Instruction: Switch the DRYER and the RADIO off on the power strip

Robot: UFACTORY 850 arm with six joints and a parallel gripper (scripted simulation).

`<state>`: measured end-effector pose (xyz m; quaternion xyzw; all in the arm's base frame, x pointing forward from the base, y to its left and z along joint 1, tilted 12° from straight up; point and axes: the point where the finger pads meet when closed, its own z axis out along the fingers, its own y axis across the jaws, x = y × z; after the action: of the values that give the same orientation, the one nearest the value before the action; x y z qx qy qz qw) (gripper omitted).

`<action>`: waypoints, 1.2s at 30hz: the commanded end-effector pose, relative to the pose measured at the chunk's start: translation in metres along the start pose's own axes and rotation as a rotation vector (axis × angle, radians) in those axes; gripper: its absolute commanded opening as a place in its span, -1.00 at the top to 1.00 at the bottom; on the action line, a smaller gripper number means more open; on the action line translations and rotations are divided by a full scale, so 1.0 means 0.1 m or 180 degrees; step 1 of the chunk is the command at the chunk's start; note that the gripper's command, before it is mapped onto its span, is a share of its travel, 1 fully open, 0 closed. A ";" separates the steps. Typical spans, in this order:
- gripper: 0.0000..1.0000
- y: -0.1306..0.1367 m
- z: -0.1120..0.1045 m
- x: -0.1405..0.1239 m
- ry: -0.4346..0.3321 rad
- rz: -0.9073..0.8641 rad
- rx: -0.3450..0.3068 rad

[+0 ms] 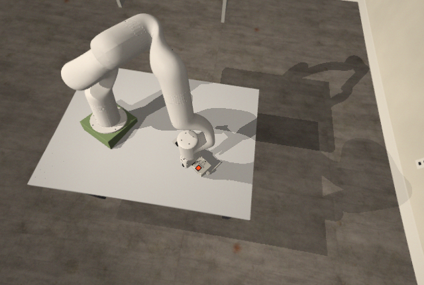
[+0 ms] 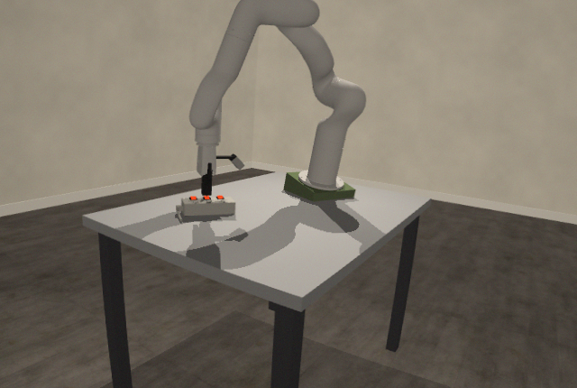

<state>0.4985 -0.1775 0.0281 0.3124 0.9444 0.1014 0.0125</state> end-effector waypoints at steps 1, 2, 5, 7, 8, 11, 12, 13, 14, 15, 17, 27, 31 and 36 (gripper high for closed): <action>1.00 0.00 0.00 -0.01 -0.0006 -0.0001 -0.0001; 1.00 0.00 0.00 -0.01 -0.0006 -0.0001 -0.0001; 1.00 0.00 0.01 -0.01 -0.0006 -0.0001 -0.0001; 1.00 0.00 0.02 -0.01 -0.0006 -0.0001 -0.0001; 1.00 0.00 0.03 -0.01 -0.0006 -0.0001 -0.0001; 1.00 0.00 0.04 -0.01 -0.0006 -0.0001 -0.0001; 1.00 0.00 0.05 -0.01 -0.0006 -0.0001 -0.0001; 1.00 0.00 0.05 -0.01 -0.0006 -0.0001 -0.0001; 1.00 0.00 0.05 -0.01 -0.0006 -0.0001 -0.0001; 1.00 0.00 0.05 -0.01 -0.0006 -0.0001 -0.0001; 1.00 0.00 0.06 -0.01 -0.0006 -0.0001 -0.0001; 1.00 0.00 0.08 -0.01 -0.0006 -0.0001 -0.0001; 1.00 0.00 0.08 -0.01 -0.0006 -0.0001 -0.0001; 1.00 0.00 0.08 -0.01 -0.0006 -0.0001 -0.0001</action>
<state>0.4998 -0.1763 0.0206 0.3124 0.9444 0.1015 0.0133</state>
